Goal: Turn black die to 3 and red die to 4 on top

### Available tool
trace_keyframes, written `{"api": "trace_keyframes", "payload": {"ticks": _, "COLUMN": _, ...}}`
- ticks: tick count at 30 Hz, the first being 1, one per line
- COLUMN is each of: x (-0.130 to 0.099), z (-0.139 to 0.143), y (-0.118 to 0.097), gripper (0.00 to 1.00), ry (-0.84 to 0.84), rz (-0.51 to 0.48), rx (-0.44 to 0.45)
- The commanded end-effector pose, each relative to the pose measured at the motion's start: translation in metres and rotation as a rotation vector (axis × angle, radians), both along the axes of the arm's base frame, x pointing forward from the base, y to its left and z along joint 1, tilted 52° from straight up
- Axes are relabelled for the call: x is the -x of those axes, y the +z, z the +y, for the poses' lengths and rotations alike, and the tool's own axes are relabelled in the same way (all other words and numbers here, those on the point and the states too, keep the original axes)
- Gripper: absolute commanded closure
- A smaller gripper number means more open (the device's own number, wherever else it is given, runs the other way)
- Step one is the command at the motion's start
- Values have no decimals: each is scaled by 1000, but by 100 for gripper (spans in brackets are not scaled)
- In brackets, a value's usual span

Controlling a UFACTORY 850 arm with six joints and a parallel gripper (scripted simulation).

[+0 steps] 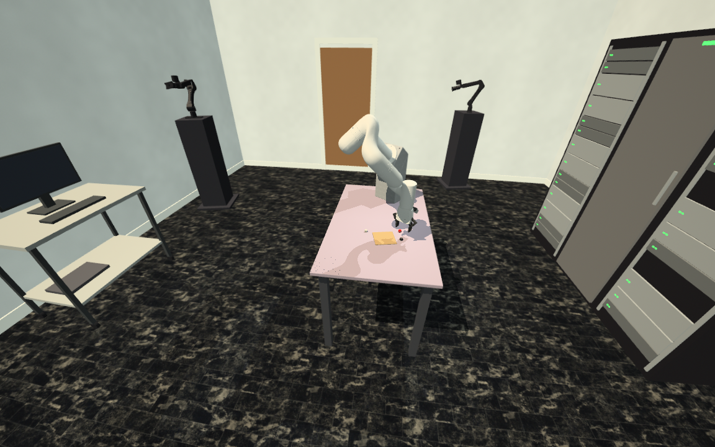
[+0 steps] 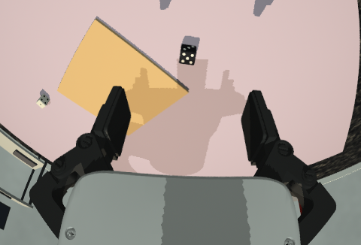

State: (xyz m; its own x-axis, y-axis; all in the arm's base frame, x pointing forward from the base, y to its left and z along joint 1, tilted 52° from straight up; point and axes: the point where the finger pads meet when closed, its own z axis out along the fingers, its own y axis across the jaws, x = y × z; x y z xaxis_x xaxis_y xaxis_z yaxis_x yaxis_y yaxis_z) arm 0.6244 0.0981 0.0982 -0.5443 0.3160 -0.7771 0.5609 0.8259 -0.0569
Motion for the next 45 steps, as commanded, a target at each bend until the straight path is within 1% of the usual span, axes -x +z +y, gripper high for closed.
{"api": "trace_keyframes", "payload": {"ticks": 1, "x": -1, "z": 0, "y": -1, "gripper": 0, "ry": -48, "rz": -54, "rx": -60}}
{"api": "trace_keyframes", "payload": {"ticks": 10, "x": -1, "z": 0, "y": -1, "gripper": 0, "ry": -72, "rz": -72, "rx": -84}}
{"api": "trace_keyframes", "payload": {"ticks": 11, "x": -1, "z": 0, "y": -1, "gripper": 69, "ry": -72, "rz": -72, "rx": -84}}
{"api": "trace_keyframes", "payload": {"ticks": 45, "x": -1, "z": 0, "y": -1, "gripper": 69, "ry": -72, "rz": -72, "rx": -84}}
